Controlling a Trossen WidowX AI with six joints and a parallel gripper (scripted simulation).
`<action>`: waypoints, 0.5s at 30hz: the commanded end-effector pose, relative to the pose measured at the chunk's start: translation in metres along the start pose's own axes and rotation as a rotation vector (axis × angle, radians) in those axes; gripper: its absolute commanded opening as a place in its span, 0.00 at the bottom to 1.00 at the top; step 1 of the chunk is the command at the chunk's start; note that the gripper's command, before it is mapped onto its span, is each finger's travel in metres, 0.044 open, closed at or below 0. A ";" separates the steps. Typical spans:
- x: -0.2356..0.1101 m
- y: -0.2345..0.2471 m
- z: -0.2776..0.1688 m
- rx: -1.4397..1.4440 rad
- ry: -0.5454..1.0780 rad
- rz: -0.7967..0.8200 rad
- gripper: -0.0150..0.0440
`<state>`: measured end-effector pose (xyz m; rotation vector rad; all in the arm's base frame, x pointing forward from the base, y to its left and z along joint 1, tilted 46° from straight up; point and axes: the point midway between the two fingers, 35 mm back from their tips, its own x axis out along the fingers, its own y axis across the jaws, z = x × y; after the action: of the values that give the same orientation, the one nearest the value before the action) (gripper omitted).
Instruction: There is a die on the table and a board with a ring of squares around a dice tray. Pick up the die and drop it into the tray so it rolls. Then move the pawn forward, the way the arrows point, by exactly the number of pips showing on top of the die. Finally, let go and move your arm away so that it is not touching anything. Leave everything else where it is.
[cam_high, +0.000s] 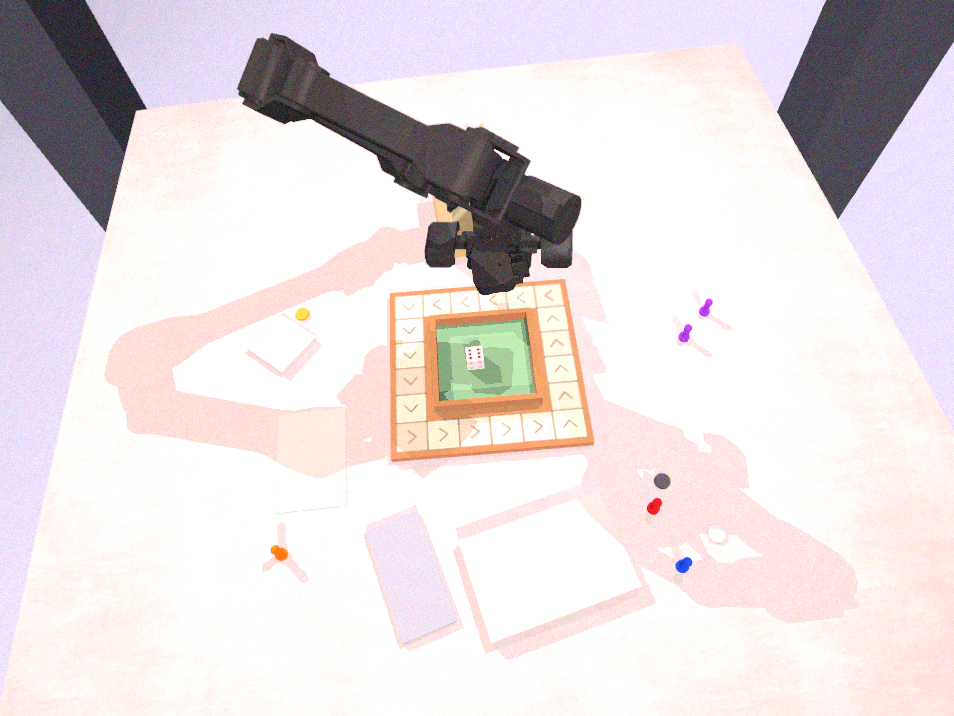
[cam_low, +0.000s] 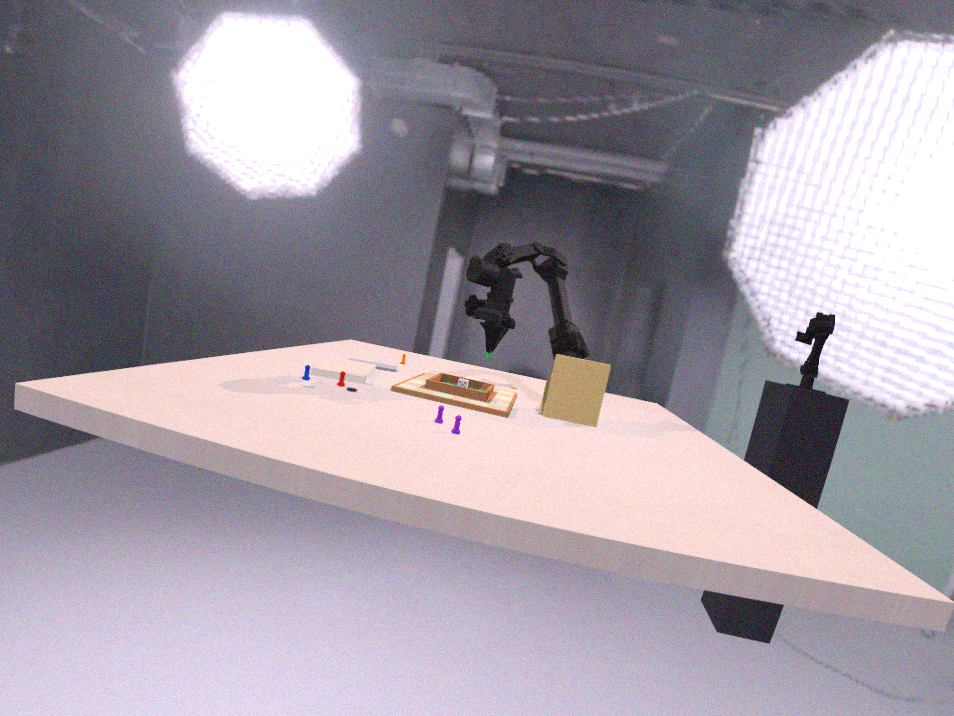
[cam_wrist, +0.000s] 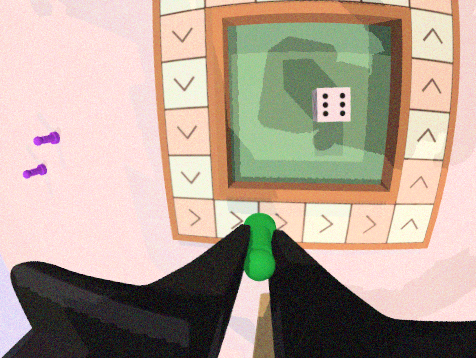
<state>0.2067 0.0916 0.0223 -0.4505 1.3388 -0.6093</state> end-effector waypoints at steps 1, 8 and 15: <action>0.006 -0.020 0.007 -0.003 -0.004 0.000 0.25; 0.017 -0.055 0.018 0.000 -0.011 -0.004 0.25; 0.028 -0.092 0.023 0.006 -0.017 -0.023 0.25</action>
<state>0.2212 0.0177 0.0571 -0.4564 1.3209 -0.6183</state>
